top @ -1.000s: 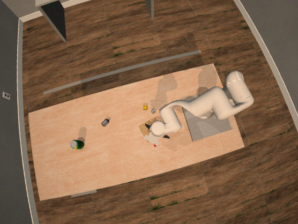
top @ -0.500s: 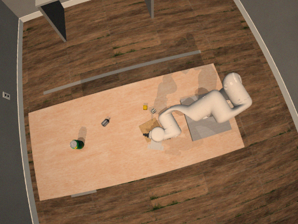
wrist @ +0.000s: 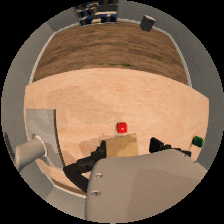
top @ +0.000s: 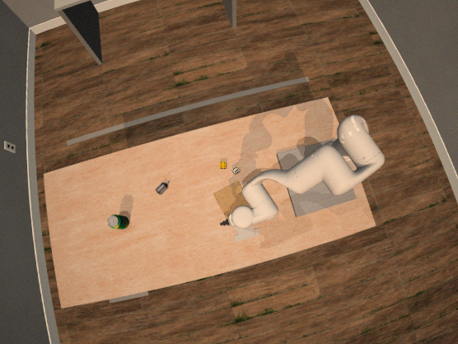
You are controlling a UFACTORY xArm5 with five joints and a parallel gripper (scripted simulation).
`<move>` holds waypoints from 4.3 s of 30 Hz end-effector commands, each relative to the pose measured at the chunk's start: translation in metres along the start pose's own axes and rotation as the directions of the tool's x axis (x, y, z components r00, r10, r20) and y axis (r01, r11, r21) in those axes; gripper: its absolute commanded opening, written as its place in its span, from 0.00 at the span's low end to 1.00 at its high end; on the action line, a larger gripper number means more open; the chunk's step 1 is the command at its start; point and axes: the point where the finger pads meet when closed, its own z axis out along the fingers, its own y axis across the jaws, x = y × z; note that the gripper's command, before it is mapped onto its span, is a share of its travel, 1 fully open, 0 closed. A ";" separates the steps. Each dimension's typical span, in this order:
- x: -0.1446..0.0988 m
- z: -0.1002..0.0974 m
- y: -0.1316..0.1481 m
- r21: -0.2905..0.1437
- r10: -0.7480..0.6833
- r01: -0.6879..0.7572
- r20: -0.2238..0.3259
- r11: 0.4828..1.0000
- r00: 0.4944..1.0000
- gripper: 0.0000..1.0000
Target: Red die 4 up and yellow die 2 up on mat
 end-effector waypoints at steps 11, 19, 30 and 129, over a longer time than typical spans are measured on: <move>0.005 -0.001 0.003 -0.003 -0.071 0.071 0.000 0.997 0.998 1.00; 0.005 0.000 0.003 -0.003 -0.090 0.090 0.000 0.996 0.996 1.00; 0.006 0.009 0.003 -0.003 -0.398 0.398 0.001 0.917 0.917 1.00; 0.008 0.050 0.002 0.000 -0.997 0.997 0.003 -0.071 -0.071 0.47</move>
